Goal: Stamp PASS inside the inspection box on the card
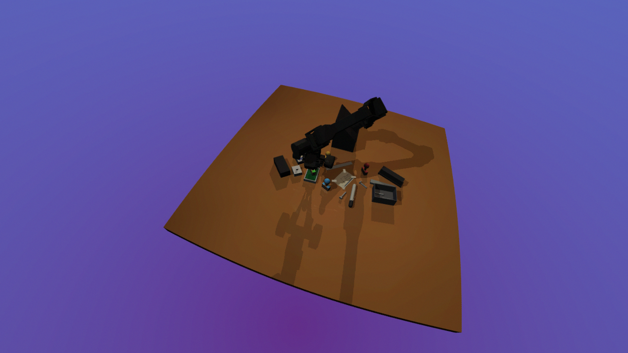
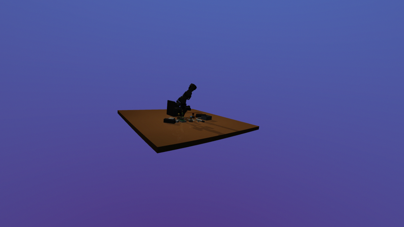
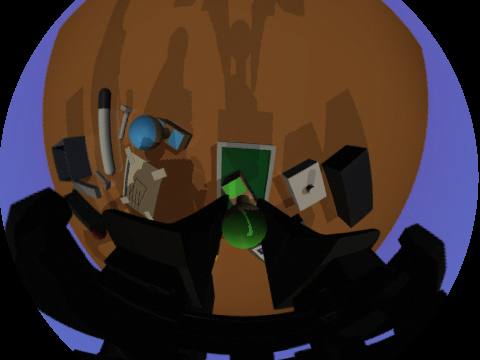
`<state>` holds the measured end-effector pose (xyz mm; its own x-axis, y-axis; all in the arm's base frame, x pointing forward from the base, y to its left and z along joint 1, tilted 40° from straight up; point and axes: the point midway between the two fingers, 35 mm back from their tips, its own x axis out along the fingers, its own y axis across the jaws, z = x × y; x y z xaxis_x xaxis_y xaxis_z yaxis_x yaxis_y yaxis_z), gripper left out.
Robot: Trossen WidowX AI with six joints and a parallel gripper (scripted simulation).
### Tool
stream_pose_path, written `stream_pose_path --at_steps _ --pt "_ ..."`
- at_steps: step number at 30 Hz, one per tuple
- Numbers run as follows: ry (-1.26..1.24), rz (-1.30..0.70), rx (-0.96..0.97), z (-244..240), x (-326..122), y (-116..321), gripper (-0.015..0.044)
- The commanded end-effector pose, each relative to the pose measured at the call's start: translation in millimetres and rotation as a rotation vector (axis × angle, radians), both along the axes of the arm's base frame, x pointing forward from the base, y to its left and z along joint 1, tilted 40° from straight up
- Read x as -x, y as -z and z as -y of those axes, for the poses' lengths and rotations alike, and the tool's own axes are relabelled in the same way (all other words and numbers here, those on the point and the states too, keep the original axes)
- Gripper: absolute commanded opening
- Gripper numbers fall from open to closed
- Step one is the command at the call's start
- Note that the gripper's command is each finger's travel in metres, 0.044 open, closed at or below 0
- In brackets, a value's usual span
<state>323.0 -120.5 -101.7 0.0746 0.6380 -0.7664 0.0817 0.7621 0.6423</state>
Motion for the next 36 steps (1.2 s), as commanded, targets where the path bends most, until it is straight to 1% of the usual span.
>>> stream_pose_path --at_steps 1,28,36 --pt "-0.001 0.007 0.008 6.8 -0.8 -5.2 0.0" --pt "0.003 0.003 0.009 30.3 2.8 -35.0 0.0" --pt "0.16 -0.126 -0.005 10.6 0.9 -54.6 0.0"
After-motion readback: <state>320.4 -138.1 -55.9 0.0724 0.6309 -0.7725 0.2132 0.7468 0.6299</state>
